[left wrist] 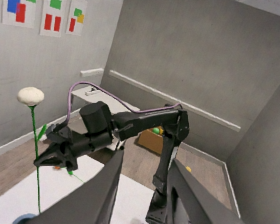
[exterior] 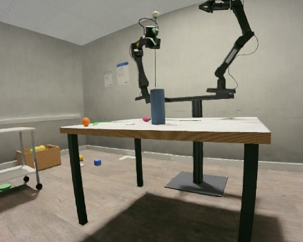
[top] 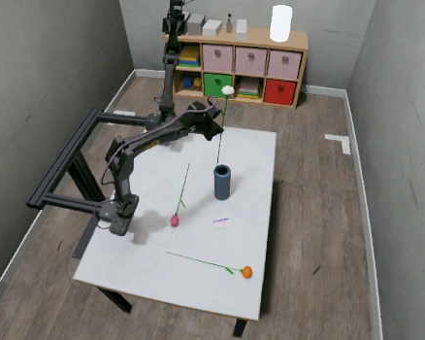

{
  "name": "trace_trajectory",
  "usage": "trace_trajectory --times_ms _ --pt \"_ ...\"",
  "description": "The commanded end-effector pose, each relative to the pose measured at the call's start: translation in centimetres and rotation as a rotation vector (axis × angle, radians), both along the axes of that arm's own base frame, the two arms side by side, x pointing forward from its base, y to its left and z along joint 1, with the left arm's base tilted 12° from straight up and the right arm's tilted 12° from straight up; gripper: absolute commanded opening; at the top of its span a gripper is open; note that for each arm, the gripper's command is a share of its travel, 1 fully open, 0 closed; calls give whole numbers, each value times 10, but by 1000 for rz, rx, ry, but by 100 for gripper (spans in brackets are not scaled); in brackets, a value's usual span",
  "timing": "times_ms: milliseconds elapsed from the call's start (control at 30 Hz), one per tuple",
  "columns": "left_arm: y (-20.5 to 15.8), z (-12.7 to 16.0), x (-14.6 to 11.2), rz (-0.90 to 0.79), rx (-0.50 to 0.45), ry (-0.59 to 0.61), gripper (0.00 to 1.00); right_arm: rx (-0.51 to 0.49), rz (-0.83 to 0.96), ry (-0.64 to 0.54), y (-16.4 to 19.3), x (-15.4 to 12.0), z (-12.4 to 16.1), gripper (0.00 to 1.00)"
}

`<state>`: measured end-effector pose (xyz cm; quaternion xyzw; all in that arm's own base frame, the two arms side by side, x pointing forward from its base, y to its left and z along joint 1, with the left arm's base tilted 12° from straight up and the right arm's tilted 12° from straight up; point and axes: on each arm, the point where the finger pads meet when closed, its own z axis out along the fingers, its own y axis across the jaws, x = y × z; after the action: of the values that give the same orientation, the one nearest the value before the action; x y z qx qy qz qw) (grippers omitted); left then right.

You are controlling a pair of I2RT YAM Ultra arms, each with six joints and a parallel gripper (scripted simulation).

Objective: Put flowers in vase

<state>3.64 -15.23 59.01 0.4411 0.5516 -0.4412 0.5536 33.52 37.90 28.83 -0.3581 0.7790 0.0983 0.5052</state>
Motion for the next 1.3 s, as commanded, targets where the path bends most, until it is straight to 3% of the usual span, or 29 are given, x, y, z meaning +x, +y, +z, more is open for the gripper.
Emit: trace_trajectory --times_ms 0,133,433,600,933,1067,1267 --pt "-6 0 1 1 12 10 30 45 9 -32 6 6 28 0" --pt "-6 0 1 1 12 10 30 78 23 -53 8 -3 46 0" --pt "-6 0 1 1 12 10 30 104 19 -69 8 -3 54 0" --pt "-6 0 1 1 12 10 30 59 15 -37 5 -5 27 0" --pt "-6 0 1 1 12 10 30 93 13 -61 8 -3 45 0" --pt "-6 0 1 1 12 10 30 62 13 -39 18 4 25 0" --pt "-6 0 1 1 12 10 30 54 11 -34 21 10 26 0"
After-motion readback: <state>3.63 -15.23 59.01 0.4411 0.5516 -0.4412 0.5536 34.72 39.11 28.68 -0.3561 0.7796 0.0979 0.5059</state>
